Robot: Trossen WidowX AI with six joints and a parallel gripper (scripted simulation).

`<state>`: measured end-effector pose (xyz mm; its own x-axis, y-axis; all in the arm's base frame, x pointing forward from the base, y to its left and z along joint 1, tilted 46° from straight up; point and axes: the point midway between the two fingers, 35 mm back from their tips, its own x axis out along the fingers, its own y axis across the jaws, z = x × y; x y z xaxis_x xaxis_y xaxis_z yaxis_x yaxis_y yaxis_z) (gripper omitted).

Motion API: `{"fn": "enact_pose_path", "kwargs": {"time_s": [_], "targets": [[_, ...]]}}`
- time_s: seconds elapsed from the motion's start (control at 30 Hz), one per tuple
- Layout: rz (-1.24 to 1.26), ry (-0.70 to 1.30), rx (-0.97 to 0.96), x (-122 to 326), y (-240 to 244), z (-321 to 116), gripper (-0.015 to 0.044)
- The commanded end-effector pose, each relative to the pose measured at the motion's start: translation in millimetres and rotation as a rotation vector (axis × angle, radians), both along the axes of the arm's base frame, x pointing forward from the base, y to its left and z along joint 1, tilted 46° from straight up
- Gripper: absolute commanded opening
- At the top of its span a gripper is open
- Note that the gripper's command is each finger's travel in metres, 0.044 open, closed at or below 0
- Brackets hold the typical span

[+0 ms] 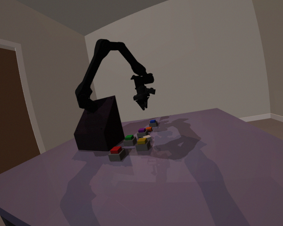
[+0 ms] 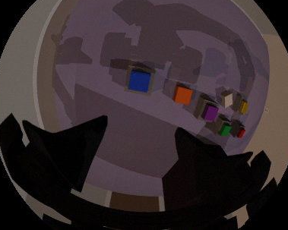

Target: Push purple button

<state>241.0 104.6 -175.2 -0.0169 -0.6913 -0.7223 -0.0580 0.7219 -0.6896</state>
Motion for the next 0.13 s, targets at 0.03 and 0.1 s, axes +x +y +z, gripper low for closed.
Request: {"fn": "enact_pose_path", "kwargs": {"time_s": [0.03, 0.1], "targets": [[-0.020, 0.000, -0.015, -8.3, 14.6, -8.6, 0.0400], [-0.020, 0.000, -0.015, -8.3, 14.6, -8.6, 0.0400]]}}
